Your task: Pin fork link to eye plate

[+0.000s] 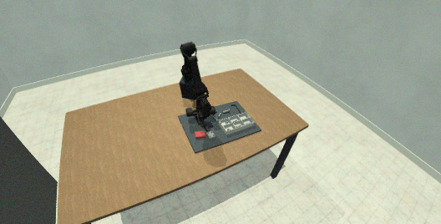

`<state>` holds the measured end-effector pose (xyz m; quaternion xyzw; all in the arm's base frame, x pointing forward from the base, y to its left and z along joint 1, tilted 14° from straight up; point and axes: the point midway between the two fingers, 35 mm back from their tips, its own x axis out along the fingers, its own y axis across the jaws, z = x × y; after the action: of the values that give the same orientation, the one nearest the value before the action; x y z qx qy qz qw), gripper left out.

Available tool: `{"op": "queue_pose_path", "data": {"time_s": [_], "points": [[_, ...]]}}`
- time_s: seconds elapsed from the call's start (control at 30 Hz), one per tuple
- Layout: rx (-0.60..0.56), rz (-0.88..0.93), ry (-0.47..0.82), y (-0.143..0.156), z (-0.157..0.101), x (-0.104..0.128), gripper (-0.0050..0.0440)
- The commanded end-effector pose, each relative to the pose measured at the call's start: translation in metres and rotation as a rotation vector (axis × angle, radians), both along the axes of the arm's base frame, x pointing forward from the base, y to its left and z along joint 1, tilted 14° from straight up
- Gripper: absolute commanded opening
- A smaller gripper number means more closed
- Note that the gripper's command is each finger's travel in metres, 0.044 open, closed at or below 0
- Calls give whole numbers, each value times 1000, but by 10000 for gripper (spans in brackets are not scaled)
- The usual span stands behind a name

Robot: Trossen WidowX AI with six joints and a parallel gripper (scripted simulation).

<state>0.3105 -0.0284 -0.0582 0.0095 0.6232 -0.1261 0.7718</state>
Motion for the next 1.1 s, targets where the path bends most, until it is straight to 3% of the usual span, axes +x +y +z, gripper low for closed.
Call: {"op": "queue_pose_path", "data": {"time_s": [0.0,1.07], "points": [[29,17,3,9,-3,0,124],[-8,200,35,9,-3,0,124]]}}
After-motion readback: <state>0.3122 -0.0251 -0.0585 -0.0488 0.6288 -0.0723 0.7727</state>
